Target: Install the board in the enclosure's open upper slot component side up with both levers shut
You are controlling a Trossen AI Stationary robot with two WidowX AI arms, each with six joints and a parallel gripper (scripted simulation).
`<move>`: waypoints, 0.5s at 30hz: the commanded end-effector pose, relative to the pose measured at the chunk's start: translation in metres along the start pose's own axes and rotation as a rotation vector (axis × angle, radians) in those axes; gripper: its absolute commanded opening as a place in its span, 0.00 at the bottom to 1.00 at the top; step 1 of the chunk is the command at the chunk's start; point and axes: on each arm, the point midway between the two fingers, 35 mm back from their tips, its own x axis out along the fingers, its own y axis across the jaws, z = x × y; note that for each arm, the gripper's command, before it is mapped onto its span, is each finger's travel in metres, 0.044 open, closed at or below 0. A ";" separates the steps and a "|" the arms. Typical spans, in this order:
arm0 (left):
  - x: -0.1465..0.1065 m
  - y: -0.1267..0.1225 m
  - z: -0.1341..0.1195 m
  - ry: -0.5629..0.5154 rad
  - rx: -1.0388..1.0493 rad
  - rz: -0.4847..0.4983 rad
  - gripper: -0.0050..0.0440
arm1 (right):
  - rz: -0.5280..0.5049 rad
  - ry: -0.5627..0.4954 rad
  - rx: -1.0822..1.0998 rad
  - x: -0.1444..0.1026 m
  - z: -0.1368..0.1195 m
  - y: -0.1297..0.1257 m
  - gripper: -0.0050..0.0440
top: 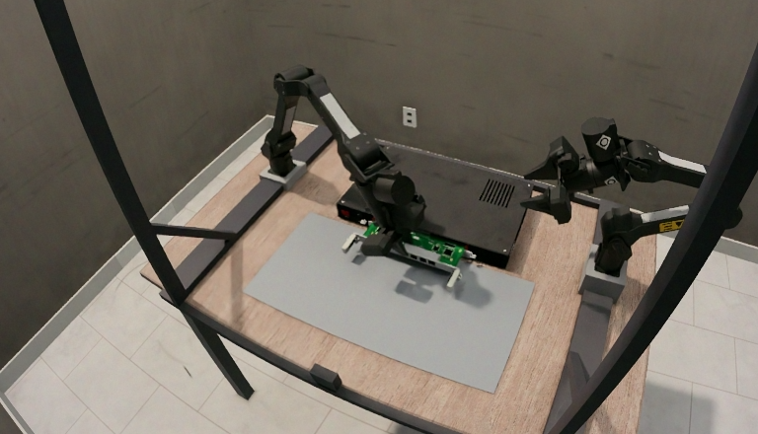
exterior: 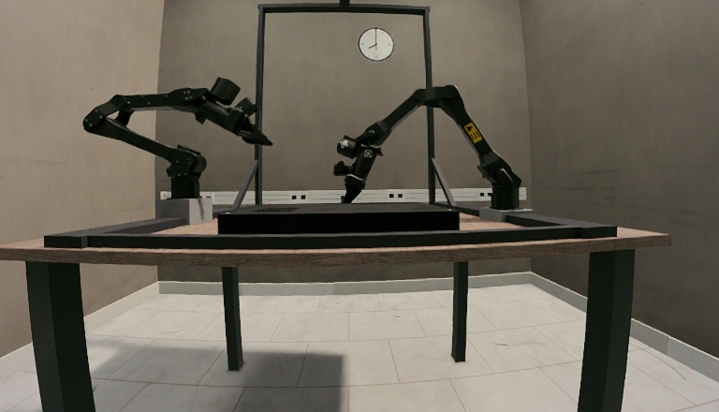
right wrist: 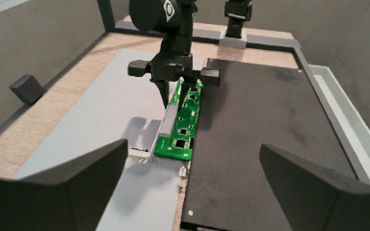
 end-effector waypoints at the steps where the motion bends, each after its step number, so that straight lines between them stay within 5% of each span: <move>1: -0.012 0.002 0.010 -0.036 -0.021 -0.001 0.27 | -0.001 -0.015 0.002 -0.003 0.006 0.000 0.92; 15: -0.016 0.017 0.012 -0.045 -0.016 -0.009 0.27 | -0.001 -0.015 0.002 -0.003 0.006 0.000 0.92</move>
